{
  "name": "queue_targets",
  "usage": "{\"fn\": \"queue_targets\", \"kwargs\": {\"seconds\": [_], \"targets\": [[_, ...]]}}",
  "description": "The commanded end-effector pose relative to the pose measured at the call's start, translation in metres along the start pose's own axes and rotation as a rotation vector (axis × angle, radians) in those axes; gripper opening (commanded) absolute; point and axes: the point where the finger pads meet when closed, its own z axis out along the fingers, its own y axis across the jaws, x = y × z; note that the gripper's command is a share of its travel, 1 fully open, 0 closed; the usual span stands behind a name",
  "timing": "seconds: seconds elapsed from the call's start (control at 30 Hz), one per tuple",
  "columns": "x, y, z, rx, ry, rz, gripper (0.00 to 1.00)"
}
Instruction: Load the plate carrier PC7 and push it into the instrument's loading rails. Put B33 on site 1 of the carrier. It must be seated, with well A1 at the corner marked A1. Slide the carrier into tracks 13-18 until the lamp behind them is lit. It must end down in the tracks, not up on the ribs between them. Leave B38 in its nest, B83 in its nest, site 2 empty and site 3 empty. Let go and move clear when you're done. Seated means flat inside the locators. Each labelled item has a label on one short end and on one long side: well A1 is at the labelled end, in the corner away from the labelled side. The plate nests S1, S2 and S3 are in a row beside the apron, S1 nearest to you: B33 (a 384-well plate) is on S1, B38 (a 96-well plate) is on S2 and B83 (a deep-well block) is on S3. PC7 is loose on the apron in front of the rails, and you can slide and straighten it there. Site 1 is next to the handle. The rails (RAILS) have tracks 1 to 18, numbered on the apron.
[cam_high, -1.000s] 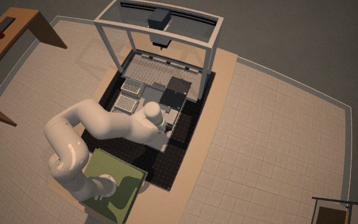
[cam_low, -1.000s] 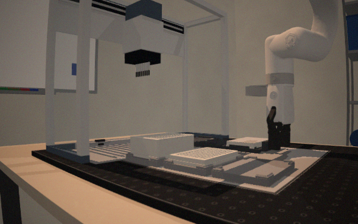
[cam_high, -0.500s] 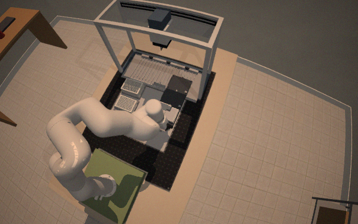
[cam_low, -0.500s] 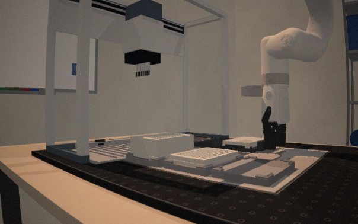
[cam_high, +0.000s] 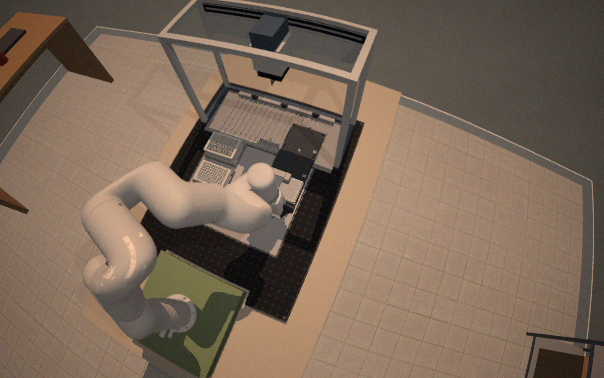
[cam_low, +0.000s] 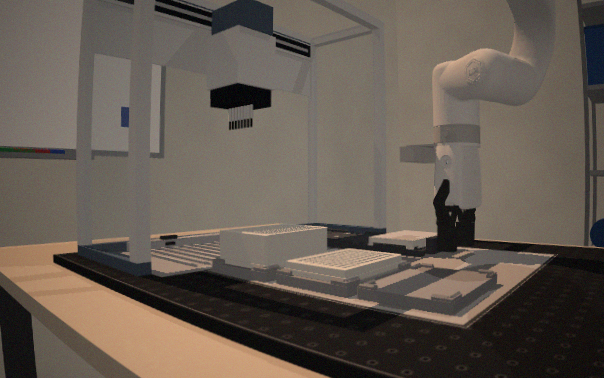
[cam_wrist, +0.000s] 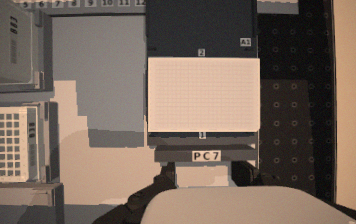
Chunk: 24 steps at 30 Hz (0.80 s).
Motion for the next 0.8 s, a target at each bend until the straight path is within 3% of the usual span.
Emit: {"fn": "queue_targets", "kwargs": {"seconds": [0.0, 0.77], "targets": [[0.006, 0.000, -0.001, -0.001, 0.004, 0.000, 0.81], [0.025, 0.000, -0.002, -0.001, 0.004, 0.000, 0.81]]}}
